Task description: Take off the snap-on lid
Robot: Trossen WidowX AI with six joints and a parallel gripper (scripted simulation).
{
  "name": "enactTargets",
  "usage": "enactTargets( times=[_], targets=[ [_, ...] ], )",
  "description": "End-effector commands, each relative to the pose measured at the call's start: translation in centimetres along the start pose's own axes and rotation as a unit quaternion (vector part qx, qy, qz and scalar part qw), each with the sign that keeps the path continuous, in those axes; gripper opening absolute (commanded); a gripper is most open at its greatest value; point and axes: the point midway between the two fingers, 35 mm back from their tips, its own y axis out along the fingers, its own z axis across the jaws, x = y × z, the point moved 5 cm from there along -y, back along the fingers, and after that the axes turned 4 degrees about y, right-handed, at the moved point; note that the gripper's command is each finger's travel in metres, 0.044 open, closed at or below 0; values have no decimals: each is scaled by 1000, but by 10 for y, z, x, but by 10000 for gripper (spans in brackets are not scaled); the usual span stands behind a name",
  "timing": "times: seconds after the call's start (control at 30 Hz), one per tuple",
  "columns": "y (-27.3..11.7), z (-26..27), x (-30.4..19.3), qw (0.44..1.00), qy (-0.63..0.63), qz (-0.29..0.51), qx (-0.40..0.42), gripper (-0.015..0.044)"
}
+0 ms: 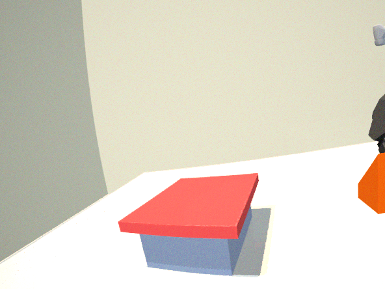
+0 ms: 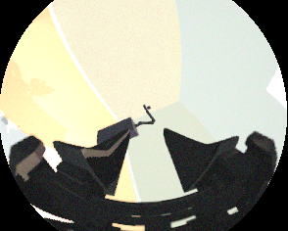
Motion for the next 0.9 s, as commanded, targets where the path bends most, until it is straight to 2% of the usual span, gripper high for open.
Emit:
enactTargets(
  times=[0.0,0.2,0.37,0.6,0.67,0.87],
  targets=[
    [-24,-32,-31,988,120,75,-60,235],
    [-77,-82,-82,909,324,176,-194,235],
    [-113,-102,-107,839,419,211,-275,235],
    [-200,-129,-152,641,569,240,-456,235],
    [-210,-131,-155,618,580,240,-474,235],
    [-295,-135,-180,407,633,211,-624,235]
  ],
)
